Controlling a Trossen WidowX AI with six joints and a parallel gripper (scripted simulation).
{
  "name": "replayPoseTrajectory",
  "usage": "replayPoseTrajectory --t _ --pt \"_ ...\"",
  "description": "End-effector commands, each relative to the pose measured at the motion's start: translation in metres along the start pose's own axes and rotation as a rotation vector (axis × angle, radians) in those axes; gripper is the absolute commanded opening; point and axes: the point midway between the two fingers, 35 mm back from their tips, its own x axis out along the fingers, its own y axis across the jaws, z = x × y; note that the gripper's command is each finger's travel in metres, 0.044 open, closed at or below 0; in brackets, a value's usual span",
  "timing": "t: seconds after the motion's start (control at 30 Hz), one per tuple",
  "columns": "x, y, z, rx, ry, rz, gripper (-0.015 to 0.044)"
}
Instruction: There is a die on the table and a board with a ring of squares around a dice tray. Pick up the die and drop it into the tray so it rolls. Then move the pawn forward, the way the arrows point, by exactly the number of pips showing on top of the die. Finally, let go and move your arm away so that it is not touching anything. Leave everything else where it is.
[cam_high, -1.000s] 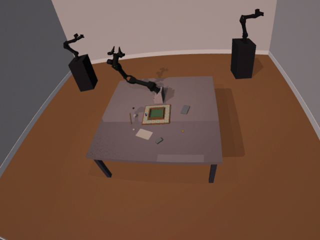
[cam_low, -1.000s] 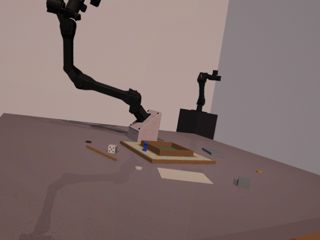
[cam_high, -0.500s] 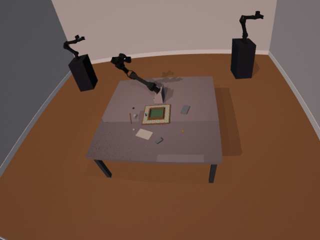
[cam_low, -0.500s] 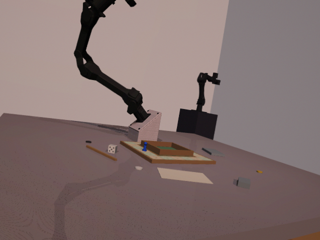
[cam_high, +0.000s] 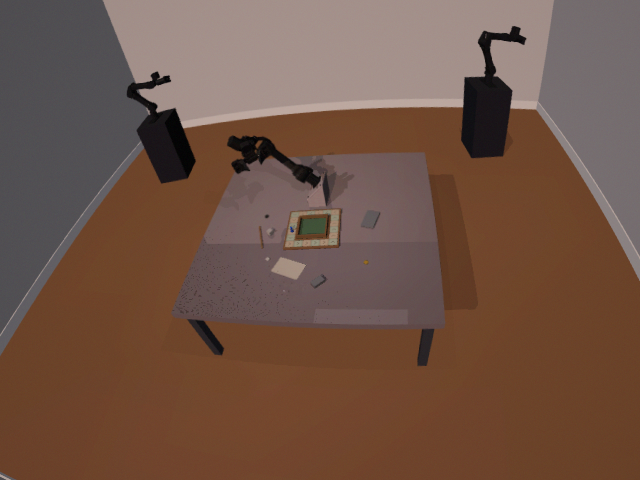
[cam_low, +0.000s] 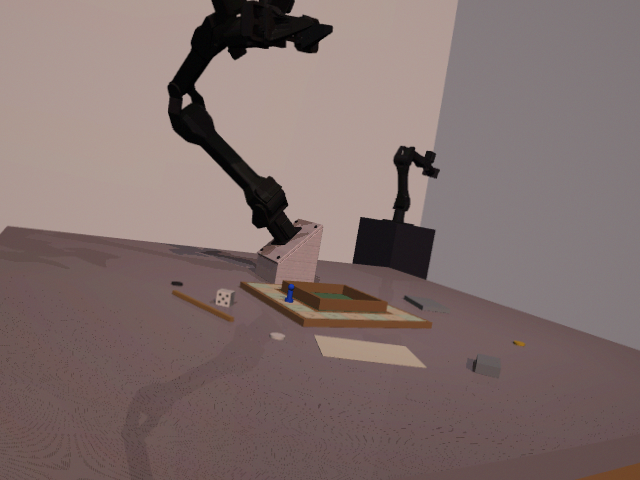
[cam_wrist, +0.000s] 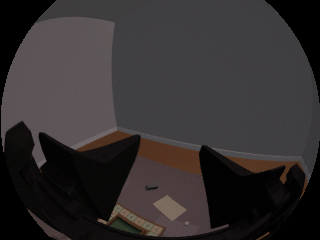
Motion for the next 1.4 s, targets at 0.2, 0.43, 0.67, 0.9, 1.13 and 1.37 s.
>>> replayPoseTrajectory --t 0.2,0.43,0.67,0.9,1.13,1.37 --pt "0.032 -0.064 -0.16 0.352 0.536 -0.326 0.0275" --pt "0.01 -0.089 -0.267 0.55 0.865 -0.596 0.0275" --pt "-0.044 -0.1 -0.366 0.687 1.185 -0.916 0.0275" --pt "-0.062 -0.101 -0.386 0.707 1.262 -1.0 0.0275" --pt "-0.065 -0.106 -0.386 0.707 1.262 -1.001 0.0275" --pt "-0.065 -0.109 -0.4 0.706 1.262 -1.001 0.0275"
